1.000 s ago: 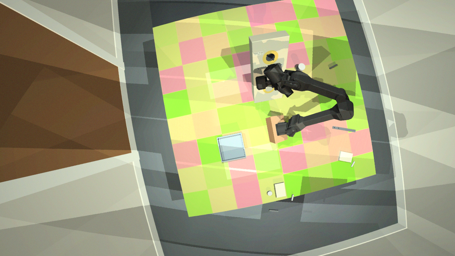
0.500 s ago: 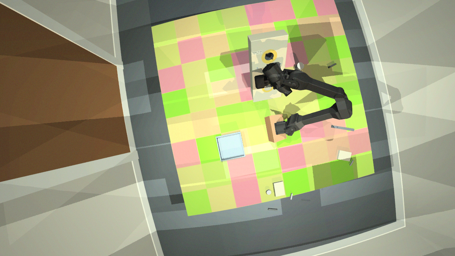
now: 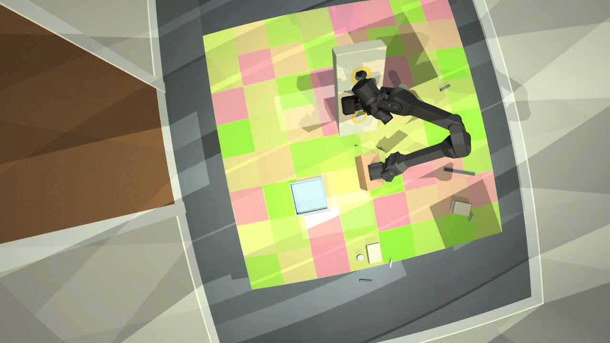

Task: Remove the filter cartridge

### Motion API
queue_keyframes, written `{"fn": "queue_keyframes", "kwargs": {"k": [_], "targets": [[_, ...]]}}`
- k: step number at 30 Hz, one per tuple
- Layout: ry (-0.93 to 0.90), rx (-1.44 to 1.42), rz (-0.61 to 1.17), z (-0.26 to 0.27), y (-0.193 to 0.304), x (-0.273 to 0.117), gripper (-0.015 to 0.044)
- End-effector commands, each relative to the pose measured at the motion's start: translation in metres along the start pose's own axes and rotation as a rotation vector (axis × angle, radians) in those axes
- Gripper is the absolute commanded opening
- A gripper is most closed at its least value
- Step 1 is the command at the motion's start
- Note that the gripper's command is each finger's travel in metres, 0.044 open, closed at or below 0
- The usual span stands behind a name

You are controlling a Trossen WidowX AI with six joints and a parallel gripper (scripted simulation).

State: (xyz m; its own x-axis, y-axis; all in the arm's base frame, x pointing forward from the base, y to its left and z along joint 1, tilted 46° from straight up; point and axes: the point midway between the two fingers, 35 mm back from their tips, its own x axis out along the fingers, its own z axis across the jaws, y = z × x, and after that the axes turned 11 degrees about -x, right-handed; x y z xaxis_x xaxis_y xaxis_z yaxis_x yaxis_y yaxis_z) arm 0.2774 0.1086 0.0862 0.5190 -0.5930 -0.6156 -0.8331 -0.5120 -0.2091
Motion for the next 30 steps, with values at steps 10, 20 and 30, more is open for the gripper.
{"fn": "queue_keyframes", "kwargs": {"k": [10, 20, 30], "targets": [[-0.007, 0.002, -0.002, 0.003, -0.01, -0.058, 0.0], [0.0, 0.002, -0.002, 0.004, -0.01, -0.092, 0.0], [-0.003, 0.005, -0.003, 0.054, -0.022, -0.085, 0.0]]}}
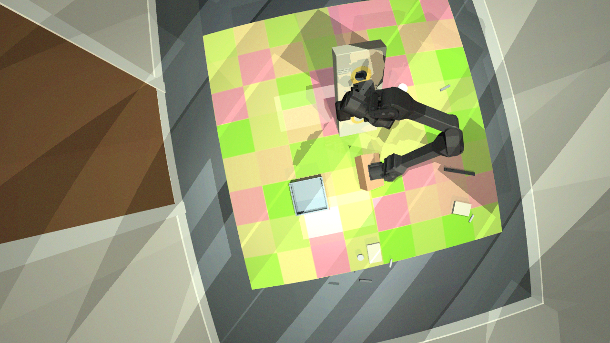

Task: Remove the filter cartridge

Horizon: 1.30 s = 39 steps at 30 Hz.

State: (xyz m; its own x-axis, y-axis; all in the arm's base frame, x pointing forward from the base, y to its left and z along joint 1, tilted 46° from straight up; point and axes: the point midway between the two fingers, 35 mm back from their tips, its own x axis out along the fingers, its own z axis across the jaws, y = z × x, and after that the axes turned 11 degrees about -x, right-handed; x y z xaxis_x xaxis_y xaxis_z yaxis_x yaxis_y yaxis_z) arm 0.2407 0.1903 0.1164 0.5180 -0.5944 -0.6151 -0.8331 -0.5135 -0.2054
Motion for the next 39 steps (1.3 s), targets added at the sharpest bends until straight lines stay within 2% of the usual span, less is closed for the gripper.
{"fn": "queue_keyframes", "kwargs": {"k": [1, 7, 10, 21, 32, 39], "targets": [[-0.004, 0.009, -0.005, 0.025, -0.006, 0.002, 0.0], [-0.005, 0.011, -0.006, 0.053, -0.009, 0.007, 0.0], [-0.016, -0.024, 0.001, 0.046, -0.004, 0.005, 0.0], [-0.267, -0.442, -0.006, 0.132, 0.031, -0.016, 0.0], [-0.528, -0.896, -0.098, 0.21, 0.08, -0.045, 0.0], [-0.563, -0.959, -0.117, 0.22, 0.087, -0.049, 0.0]]}}
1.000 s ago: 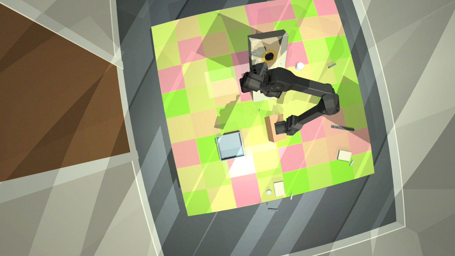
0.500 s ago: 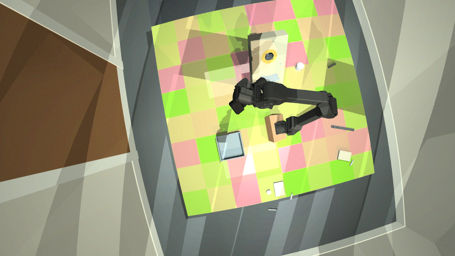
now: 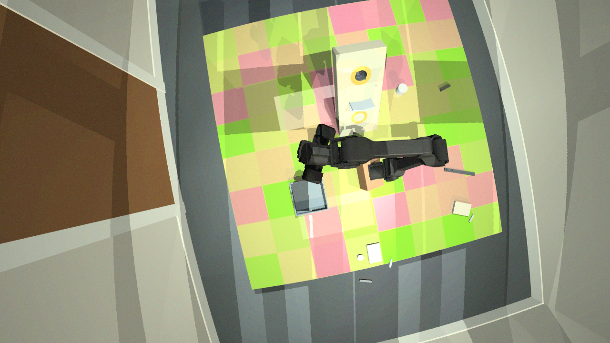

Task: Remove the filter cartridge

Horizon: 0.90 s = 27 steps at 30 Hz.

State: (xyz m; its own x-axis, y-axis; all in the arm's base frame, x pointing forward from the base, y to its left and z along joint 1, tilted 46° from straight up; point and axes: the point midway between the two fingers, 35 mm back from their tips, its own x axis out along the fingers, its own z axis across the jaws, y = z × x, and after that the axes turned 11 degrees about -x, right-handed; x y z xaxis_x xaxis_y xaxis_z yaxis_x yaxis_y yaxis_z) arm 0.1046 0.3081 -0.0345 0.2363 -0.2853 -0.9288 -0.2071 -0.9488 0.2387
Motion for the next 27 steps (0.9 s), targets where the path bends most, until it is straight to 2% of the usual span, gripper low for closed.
{"fn": "queue_keyframes", "kwargs": {"k": [1, 6, 27], "targets": [[-0.02, -0.041, -0.012, 0.006, -0.003, 0.002, 0.0], [-0.028, -0.051, -0.015, 0.011, -0.002, 0.004, 0.0], [-0.263, -0.444, -0.065, 0.149, 0.056, 0.076, 0.0]]}}
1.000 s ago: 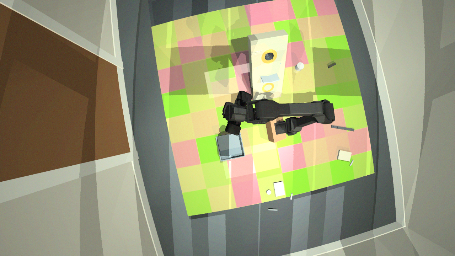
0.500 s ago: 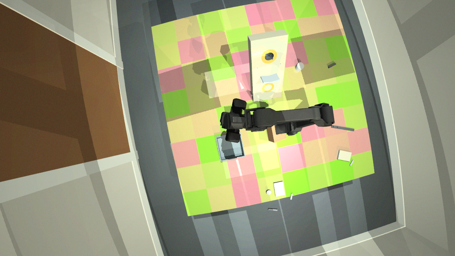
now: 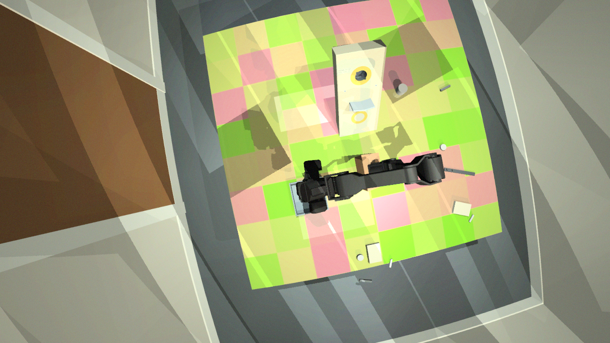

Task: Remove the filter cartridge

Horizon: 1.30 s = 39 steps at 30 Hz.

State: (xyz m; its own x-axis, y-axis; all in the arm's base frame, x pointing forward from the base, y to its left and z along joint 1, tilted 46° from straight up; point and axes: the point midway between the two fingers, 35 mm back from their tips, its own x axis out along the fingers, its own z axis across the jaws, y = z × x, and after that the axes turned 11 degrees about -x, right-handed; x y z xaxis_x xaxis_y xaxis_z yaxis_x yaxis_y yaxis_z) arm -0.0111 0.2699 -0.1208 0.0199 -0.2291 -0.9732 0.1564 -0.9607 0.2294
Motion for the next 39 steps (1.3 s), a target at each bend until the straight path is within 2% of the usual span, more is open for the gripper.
{"fn": "queue_keyframes", "kwargs": {"k": [1, 7, 14, 28, 34, 39], "targets": [[-0.054, -0.101, -0.004, 0.027, 0.012, 0.021, 0.0], [-0.113, -0.208, -0.006, 0.055, 0.031, 0.041, 0.0], [-0.115, -0.211, -0.006, 0.056, 0.032, 0.042, 0.0], [-0.116, -0.212, -0.005, 0.062, 0.068, 0.103, 0.0], [-0.116, -0.212, -0.005, 0.062, 0.07, 0.106, 0.0], [-0.113, -0.217, 0.003, 0.061, 0.069, 0.103, 0.0131]]}}
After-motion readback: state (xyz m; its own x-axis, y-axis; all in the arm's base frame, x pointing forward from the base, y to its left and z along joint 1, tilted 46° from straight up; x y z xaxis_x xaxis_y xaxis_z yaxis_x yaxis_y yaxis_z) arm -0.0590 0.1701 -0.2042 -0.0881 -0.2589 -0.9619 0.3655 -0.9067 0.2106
